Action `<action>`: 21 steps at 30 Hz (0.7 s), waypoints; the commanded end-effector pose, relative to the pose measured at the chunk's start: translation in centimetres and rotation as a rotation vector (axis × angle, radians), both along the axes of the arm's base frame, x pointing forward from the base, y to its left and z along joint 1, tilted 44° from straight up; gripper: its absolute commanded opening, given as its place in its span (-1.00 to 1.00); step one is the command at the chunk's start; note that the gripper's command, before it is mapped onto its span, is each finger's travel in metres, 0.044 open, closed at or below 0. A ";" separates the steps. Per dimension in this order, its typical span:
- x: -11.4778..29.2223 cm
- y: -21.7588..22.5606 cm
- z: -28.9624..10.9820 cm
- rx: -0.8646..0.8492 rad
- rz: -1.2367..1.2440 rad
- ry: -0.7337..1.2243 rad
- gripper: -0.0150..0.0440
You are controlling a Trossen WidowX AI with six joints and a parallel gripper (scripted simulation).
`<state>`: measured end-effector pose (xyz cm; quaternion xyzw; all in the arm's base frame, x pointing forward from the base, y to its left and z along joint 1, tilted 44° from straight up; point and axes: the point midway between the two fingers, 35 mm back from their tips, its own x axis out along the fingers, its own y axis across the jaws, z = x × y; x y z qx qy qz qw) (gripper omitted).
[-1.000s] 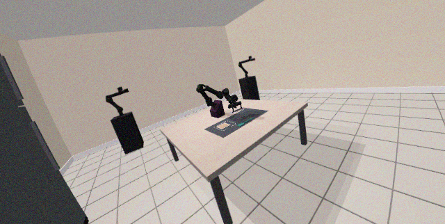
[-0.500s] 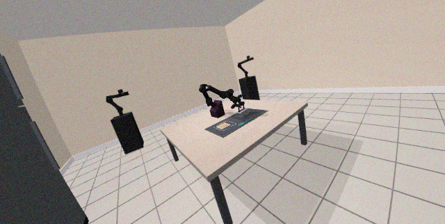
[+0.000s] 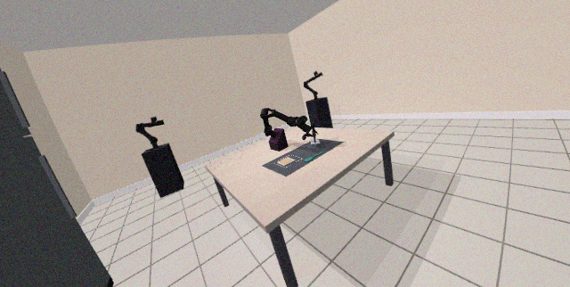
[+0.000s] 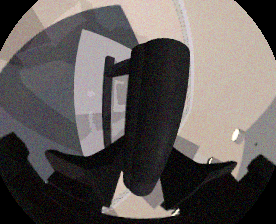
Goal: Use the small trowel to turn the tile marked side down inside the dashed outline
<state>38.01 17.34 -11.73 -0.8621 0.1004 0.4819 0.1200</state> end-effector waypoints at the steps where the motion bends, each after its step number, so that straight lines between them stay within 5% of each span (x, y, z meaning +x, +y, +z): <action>1: -0.2 1.3 -1.0 0.007 0.090 0.073 -0.49; 21: -3.4 4.5 -6.1 0.051 0.433 0.425 -0.49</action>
